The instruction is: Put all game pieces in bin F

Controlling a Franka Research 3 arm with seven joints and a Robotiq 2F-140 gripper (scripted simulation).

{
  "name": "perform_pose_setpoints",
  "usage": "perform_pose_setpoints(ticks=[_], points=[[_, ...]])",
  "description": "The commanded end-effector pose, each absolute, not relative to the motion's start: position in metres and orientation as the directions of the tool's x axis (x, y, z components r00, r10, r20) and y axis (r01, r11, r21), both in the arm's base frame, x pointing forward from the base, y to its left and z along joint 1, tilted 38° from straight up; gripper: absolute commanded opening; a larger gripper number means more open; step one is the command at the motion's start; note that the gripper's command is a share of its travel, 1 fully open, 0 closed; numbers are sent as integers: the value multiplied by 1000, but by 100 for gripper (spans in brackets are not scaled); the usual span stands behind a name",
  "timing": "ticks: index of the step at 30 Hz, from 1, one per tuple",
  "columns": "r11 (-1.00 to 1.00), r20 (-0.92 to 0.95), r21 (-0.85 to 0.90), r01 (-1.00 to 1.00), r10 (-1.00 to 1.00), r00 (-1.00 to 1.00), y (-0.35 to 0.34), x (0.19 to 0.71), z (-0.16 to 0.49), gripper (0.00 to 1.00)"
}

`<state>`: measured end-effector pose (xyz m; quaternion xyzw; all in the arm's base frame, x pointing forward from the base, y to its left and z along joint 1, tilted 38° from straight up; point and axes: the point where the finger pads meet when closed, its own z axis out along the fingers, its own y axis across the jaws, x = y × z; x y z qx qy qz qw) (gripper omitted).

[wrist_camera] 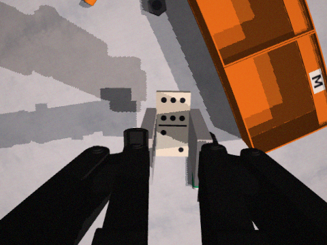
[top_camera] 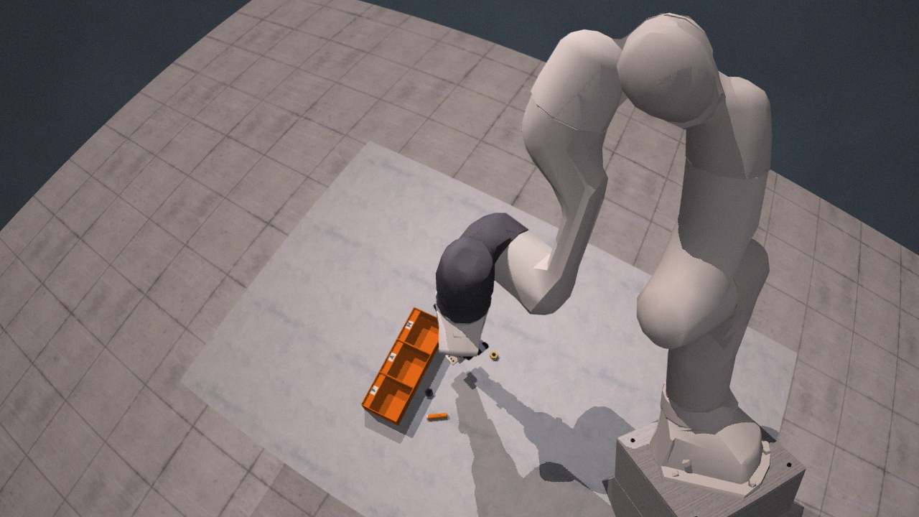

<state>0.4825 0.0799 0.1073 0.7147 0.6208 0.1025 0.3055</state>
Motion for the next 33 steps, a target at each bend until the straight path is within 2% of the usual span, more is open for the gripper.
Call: perform_pose_setpoints(ticks=[1,9,24,28,33], points=[[-40,-232,563,825,951,205,81,482,108,13],[-40,-232,563,825,951,205,83,479,114,13],[-40,-232,563,825,951,205,157,502,101,13],[149,-340,506,850,940,37,179,509,97,13],[244,-373,472,847,926,-58,208,517,91,13]])
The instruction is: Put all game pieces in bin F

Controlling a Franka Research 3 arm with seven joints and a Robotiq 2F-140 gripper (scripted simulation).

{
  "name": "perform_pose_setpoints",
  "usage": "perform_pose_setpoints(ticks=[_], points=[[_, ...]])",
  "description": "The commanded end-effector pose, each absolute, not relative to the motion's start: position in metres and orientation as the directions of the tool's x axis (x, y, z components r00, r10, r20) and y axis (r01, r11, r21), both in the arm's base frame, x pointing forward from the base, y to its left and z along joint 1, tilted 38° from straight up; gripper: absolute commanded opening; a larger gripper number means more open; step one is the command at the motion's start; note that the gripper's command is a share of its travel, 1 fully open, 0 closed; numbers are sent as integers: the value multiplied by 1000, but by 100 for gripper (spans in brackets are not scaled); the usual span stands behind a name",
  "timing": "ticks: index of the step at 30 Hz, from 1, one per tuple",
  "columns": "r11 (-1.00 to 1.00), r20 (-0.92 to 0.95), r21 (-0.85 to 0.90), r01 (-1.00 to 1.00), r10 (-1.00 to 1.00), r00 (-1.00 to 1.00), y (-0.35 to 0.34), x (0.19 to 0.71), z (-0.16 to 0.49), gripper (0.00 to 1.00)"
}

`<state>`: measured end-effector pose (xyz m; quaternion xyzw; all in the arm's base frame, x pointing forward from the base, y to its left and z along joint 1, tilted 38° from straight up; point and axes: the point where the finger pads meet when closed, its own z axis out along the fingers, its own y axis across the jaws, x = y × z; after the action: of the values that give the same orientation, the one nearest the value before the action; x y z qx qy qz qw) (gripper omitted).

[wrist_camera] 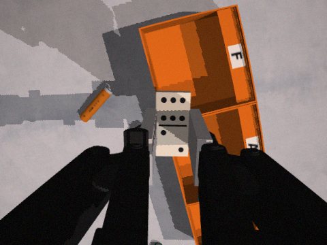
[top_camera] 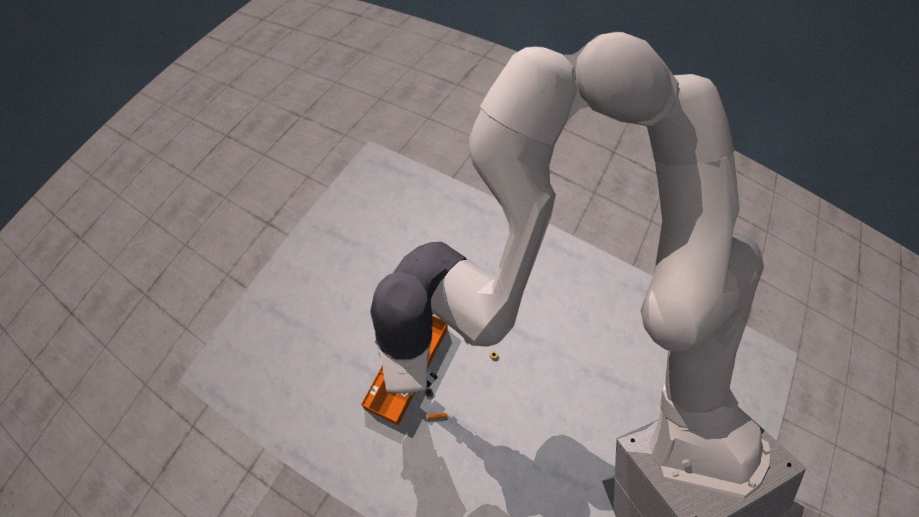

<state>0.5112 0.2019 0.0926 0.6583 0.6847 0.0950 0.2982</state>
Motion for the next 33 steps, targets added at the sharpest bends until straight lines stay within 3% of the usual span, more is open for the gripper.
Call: perform_pose_setpoints(ticks=[1,9,33], points=[[259,-381,466,846,922,-73,213,519,90,13],[358,-445,416,836,882,-156,244,529,85,13],[358,-445,416,836,882,-156,243,528,85,13]])
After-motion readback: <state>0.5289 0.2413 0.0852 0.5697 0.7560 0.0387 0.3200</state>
